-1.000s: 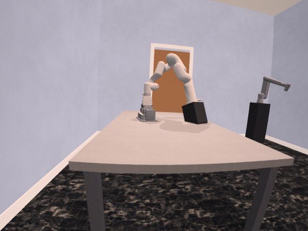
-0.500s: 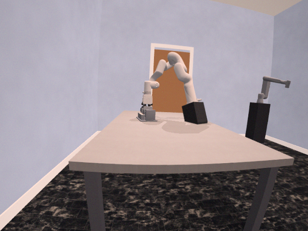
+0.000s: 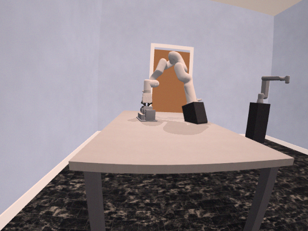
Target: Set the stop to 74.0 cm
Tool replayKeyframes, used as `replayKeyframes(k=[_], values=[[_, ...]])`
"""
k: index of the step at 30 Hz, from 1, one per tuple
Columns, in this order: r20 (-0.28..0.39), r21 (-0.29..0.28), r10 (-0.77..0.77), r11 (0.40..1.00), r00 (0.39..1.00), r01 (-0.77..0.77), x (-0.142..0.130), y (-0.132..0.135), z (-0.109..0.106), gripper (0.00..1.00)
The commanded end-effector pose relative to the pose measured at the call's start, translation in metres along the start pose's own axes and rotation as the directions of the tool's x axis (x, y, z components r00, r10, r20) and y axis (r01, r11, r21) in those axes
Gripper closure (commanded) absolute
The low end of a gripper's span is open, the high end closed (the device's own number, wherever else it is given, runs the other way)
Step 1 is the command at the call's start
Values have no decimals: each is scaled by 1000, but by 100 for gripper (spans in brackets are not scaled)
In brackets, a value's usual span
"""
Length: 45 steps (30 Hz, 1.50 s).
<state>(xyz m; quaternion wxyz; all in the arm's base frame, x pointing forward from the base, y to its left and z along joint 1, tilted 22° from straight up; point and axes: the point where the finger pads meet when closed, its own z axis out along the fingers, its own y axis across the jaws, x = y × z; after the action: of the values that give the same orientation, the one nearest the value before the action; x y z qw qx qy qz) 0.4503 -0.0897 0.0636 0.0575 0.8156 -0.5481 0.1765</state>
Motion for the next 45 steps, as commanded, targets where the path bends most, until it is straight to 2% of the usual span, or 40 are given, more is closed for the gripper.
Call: replayKeyframes(k=[1, 19, 45], values=[[-2, 4, -1, 1000, 1000, 2, 0, -4, -4, 94], [-2, 4, -2, 1000, 1000, 2, 0, -26, -15, 94], [-2, 4, -2, 1000, 1000, 2, 0, -45, -10, 94]])
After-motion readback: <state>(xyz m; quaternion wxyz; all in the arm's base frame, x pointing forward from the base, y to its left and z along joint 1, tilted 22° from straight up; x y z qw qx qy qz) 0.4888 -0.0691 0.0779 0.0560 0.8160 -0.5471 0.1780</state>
